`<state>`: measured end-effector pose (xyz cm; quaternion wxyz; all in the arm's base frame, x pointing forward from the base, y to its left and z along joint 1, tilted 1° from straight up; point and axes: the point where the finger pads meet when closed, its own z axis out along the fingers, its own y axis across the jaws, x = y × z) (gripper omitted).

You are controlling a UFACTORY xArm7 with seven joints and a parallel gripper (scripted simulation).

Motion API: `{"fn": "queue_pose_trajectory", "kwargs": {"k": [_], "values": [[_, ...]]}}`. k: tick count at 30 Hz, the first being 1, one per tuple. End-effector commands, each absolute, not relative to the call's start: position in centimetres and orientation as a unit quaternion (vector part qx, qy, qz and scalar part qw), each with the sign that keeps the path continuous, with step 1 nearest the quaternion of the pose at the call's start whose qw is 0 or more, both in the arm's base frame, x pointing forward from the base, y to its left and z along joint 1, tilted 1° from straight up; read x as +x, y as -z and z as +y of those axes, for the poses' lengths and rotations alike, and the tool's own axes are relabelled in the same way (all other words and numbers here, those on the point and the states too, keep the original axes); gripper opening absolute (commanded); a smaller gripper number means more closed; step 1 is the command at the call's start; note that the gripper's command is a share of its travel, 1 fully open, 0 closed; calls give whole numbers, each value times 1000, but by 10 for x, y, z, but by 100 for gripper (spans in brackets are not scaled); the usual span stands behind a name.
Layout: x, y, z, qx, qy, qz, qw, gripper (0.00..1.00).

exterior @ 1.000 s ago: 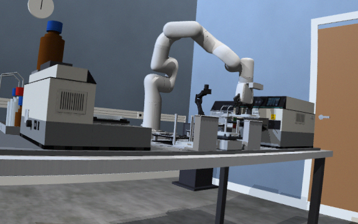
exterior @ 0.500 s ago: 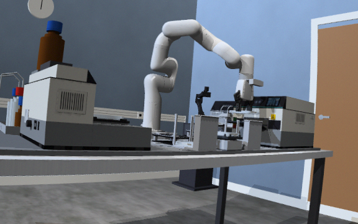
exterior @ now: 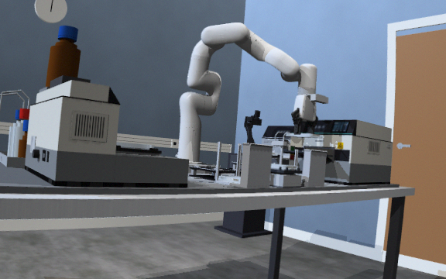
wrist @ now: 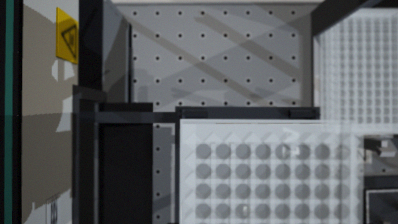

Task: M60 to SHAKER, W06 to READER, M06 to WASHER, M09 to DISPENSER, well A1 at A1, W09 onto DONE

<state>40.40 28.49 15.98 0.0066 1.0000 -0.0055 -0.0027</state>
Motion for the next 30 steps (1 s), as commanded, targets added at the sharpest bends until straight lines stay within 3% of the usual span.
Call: {"fn": "queue_pose_trajectory", "kwargs": {"k": [1, 30], "values": [[405, -168, 286, 1000, 1, -5, 6, 0], [403, -184, 273, 1000, 1, -3, 6, 0]]}}
